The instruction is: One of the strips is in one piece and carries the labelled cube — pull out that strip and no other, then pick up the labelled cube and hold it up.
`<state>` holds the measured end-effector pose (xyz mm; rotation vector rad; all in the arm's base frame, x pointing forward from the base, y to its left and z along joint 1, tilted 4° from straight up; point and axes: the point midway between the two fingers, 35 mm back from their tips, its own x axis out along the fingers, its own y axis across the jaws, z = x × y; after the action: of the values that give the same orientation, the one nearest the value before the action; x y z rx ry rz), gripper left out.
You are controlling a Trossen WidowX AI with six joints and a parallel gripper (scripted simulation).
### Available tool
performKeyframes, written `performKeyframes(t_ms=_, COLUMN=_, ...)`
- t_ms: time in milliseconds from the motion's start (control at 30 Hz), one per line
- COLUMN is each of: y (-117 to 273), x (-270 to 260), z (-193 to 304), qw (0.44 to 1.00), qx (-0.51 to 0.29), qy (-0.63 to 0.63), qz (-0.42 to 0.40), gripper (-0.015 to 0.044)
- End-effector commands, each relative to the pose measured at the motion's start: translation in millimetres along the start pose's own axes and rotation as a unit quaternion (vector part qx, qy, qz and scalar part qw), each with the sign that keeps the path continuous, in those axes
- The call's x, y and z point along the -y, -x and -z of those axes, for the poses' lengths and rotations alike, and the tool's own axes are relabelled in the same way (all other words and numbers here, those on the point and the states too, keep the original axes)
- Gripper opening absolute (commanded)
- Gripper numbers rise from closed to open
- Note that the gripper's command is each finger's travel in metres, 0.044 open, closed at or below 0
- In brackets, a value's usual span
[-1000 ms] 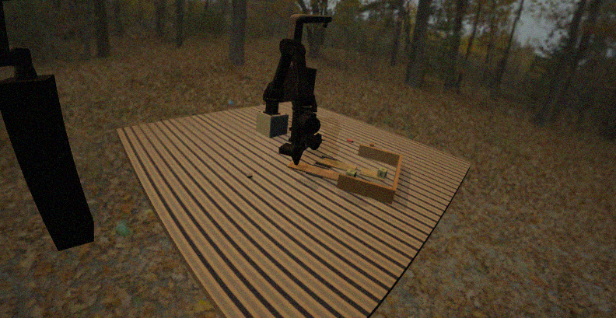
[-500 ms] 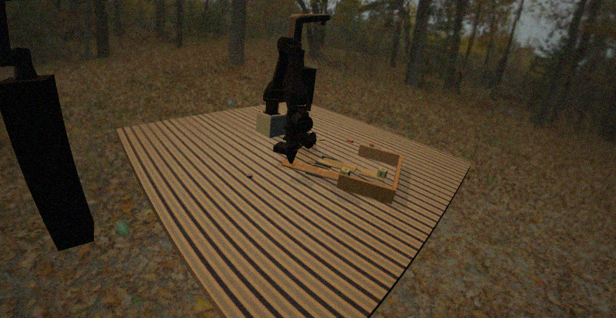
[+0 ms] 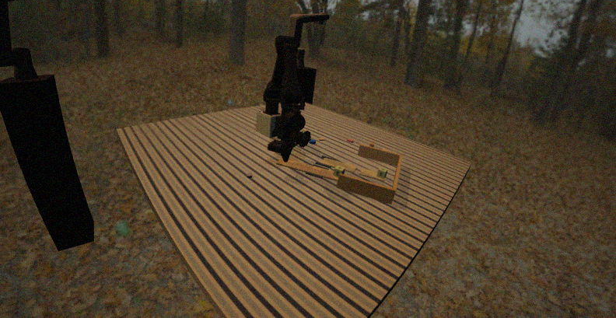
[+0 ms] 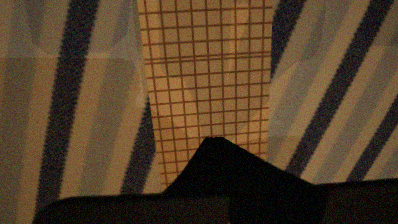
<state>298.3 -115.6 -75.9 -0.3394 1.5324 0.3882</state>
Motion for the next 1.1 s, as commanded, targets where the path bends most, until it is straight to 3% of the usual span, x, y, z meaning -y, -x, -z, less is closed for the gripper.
performKeyframes(t_ms=0, y=-5.7, x=-4.8, z=14.5, qw=1.000, qx=-0.013, qy=-0.001, qz=-0.007, gripper=0.0000)
performKeyframes(t_ms=733, y=-5.5, x=-4.9, z=32.9, qw=1.000, qx=-0.013, qy=-0.001, qz=-0.007, gripper=0.0000)
performKeyframes(t_ms=900, y=39.9, x=2.2, z=23.4, qw=1.000, qx=-0.012, qy=-0.001, qz=-0.006, gripper=0.0000)
performKeyframes(t_ms=1067, y=42.4, x=2.1, z=23.4, qw=1.000, qx=-0.013, qy=-0.001, qz=-0.007, gripper=0.0000)
